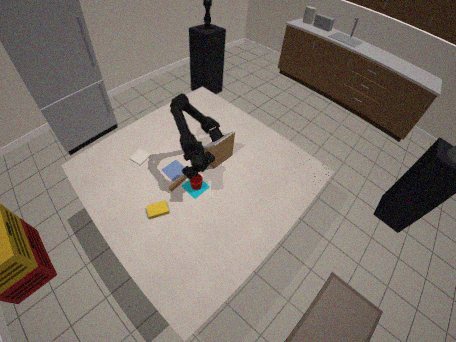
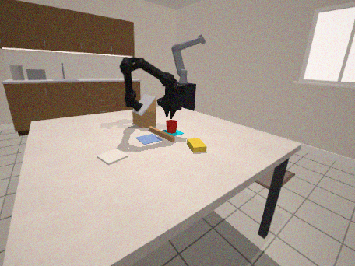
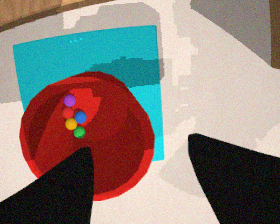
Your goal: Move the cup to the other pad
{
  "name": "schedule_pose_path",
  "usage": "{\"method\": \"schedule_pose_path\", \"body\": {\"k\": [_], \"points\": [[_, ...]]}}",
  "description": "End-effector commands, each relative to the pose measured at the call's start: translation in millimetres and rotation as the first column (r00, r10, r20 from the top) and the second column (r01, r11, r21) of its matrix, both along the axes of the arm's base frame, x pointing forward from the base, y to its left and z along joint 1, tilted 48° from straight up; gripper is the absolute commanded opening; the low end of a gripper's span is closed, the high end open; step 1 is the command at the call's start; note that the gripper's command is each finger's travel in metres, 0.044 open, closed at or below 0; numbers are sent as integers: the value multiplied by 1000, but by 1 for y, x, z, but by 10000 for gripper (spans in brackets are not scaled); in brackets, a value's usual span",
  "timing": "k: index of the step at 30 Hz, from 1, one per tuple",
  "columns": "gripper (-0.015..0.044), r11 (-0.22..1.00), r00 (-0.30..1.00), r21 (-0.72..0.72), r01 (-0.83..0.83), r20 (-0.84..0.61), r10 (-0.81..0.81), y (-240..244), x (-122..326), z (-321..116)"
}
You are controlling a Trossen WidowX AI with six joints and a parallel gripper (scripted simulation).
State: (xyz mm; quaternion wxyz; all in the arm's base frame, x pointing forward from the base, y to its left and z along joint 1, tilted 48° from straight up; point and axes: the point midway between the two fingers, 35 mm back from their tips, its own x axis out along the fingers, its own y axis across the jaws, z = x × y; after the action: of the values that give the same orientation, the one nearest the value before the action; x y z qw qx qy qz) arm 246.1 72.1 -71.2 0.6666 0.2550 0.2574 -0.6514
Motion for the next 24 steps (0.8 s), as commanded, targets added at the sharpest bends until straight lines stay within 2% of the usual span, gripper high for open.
{"method": "schedule_pose_path", "body": {"k": [1, 6, 19, 24], "points": [[312, 1000, 1000, 0, -1, -2, 1, 0, 0, 0], [440, 1000, 1000, 1, -1, -1, 1, 5, 0, 4], [440, 1000, 1000, 8, 6, 2, -6, 45, -1, 42], [440, 1000, 1000, 3, -5, 0, 5, 44, -1, 41]]}}
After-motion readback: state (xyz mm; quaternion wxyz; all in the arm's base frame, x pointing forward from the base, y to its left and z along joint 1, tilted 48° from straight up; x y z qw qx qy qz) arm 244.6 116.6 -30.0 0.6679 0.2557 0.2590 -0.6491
